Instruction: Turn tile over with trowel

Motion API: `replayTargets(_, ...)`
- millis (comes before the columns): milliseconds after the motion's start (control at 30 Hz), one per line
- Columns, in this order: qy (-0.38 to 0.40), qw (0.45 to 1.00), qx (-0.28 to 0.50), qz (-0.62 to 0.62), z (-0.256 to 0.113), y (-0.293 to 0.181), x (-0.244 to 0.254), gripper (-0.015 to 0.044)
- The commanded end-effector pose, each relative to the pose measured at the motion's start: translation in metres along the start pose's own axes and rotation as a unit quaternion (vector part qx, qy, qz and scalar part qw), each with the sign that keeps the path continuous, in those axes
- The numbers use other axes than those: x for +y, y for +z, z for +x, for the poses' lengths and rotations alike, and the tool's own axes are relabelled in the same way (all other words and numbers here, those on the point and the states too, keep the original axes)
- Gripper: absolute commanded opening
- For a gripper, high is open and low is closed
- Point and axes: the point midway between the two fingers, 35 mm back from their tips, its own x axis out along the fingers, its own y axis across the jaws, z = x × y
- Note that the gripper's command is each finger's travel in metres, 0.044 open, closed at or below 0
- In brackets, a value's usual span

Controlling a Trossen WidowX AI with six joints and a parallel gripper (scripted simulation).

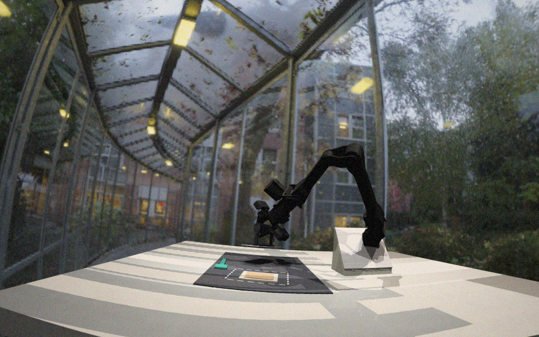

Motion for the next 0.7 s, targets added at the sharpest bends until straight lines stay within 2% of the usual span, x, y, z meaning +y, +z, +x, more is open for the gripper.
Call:
replayTargets(0,0.007,0.999,-0.031,0.027,0.008,0.007,0.009,0.0000)
replayTargets(667,0.028,0.959,-0.220,0.175,0.051,0.068,0.020,0.0000)
